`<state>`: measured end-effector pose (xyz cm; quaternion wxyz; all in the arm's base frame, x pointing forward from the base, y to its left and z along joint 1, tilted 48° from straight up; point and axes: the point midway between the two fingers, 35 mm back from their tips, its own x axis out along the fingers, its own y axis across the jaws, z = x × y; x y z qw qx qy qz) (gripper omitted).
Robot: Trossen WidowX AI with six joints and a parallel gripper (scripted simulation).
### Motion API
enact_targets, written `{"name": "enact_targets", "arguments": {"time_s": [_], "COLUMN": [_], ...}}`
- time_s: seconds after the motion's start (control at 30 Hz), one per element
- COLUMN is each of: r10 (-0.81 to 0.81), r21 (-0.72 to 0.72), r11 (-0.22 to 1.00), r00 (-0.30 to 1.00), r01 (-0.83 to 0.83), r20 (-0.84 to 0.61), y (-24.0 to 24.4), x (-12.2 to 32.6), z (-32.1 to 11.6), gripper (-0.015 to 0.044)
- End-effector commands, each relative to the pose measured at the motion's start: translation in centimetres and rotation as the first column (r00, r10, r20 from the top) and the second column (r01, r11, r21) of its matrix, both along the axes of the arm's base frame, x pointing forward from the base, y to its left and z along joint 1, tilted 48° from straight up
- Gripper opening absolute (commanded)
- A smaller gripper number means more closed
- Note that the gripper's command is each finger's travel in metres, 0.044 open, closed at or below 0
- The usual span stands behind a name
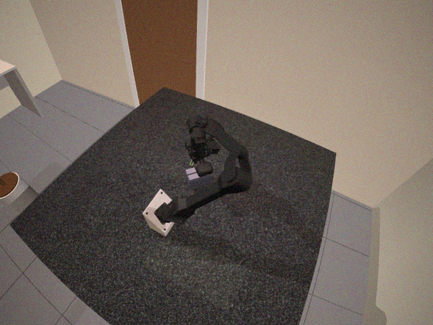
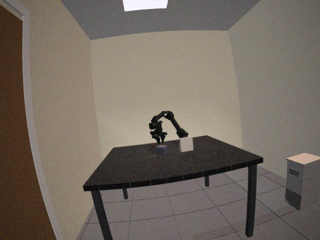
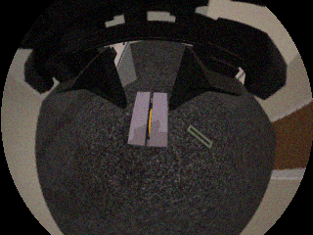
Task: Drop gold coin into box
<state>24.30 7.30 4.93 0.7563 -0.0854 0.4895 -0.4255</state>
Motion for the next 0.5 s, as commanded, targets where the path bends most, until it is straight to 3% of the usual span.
{"name": "enact_targets", "arguments": {"time_s": [0.0,0.07,0.47], "r10": [-0.003,-0.002,-0.001], "r21": [0.007,0.003,-0.003], "r11": [1.000,1.000,1.000], "r00": [1.000,1.000,1.000], "r01": [0.003,0.002,0.001], "r20": [0.004,0.002,0.001], "y": [0.7,2.0,3.3], "x": [0.0,-0.4,-1.0], "z": [0.5,1.8,3.3], "gripper": [0.0397,0.0440,0.0440]}}
